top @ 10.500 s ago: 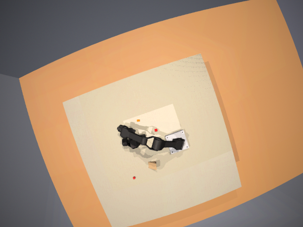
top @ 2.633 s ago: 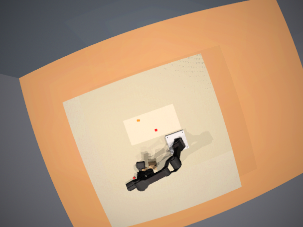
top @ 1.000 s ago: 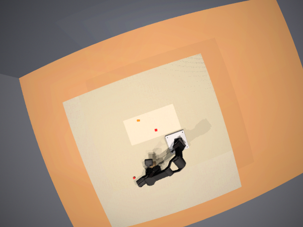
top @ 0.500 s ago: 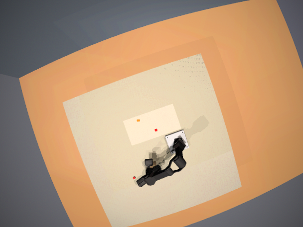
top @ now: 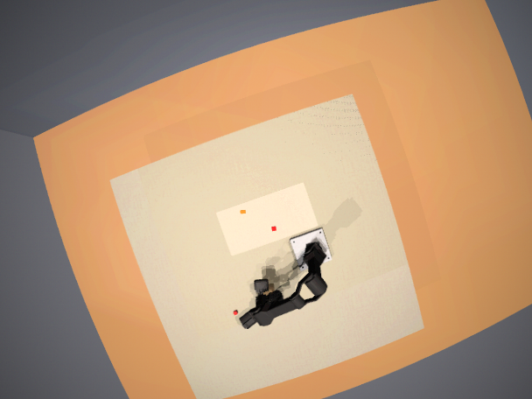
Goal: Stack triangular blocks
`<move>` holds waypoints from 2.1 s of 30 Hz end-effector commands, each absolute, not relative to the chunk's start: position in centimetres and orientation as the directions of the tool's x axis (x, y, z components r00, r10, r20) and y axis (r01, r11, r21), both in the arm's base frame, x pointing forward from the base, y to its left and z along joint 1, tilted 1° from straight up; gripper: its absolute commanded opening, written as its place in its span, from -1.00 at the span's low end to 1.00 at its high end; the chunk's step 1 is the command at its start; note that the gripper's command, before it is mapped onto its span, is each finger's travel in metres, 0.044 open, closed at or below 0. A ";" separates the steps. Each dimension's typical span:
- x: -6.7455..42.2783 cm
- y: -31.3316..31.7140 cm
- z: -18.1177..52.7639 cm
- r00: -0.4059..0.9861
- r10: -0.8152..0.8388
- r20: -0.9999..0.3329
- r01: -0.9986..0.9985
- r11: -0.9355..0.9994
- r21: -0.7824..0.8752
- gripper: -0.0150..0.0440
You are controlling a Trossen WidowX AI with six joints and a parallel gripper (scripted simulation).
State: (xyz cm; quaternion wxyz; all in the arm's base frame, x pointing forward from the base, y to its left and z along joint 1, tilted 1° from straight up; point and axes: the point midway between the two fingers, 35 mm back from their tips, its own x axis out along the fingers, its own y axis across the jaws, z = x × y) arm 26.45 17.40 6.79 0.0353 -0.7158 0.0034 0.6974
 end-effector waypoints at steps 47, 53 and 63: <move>25.6 17.6 4.9 0.032 0.056 -0.998 -0.064 -0.996 -0.058 -0.49; 25.6 17.6 4.8 0.032 0.057 -0.998 -0.065 -0.996 -0.059 -0.49; 25.6 17.6 4.8 0.031 0.056 -0.998 -0.065 -0.996 -0.058 -0.49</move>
